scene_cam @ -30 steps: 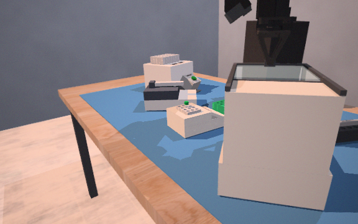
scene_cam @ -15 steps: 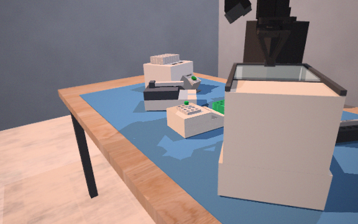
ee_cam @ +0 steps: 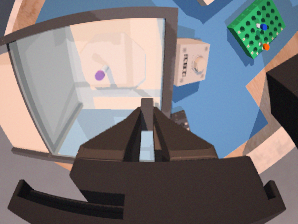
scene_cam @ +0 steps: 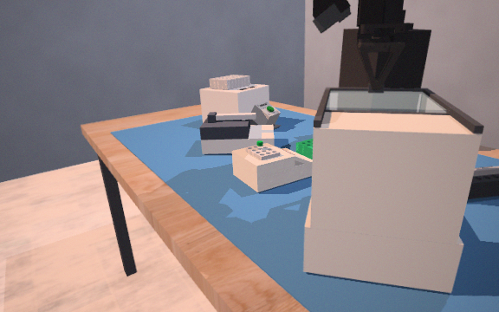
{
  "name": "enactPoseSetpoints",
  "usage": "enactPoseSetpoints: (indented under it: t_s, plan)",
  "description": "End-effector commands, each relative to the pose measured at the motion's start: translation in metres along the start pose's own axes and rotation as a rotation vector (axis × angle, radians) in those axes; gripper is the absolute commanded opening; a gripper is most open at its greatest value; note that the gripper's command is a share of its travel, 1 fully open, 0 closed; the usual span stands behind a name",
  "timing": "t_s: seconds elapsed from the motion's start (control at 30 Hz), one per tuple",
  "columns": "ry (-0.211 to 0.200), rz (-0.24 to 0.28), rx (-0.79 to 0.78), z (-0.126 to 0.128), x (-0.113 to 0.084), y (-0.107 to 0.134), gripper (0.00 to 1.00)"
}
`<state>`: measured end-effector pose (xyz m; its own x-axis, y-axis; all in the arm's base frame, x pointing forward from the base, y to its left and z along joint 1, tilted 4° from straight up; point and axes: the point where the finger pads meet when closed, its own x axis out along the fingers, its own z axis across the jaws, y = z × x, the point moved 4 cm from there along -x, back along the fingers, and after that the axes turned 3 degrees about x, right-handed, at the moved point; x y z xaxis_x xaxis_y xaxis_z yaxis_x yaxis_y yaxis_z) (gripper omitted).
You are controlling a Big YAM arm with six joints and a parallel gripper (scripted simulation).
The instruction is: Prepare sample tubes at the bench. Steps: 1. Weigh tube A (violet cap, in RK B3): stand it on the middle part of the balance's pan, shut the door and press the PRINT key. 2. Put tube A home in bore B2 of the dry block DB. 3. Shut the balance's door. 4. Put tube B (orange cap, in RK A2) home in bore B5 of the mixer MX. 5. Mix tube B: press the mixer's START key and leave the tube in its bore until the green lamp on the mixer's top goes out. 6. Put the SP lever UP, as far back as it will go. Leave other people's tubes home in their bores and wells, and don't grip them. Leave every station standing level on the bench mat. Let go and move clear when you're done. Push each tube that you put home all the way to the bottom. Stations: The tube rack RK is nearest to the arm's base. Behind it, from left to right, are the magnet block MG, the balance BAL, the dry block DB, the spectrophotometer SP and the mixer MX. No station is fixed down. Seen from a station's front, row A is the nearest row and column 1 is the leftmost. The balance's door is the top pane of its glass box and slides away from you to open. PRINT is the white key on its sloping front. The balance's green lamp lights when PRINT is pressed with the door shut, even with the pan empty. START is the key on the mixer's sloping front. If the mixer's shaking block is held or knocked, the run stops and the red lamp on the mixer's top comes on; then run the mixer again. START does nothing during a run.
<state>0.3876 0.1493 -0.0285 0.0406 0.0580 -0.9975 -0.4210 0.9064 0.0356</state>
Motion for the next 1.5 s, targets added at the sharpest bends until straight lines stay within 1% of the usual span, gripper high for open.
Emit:
enactPoseSetpoints:
  t_s: [0.0,1.3,1.33,1.37,1.4,1.47]
  plan:
    - [-0.013,0.006,-0.004,-0.003,-0.008,-0.001,0.06]
    - [-0.013,0.006,-0.004,-0.003,-0.008,-0.001,0.06]
    - [-0.005,0.007,-0.004,0.014,-0.002,0.000,0.30]
    - [-0.005,0.007,-0.004,0.016,-0.002,0.001,0.30]
    - [-0.016,0.003,-0.001,0.012,-0.005,0.000,0.30]
    - [-0.016,0.003,-0.001,0.012,-0.005,0.000,0.30]
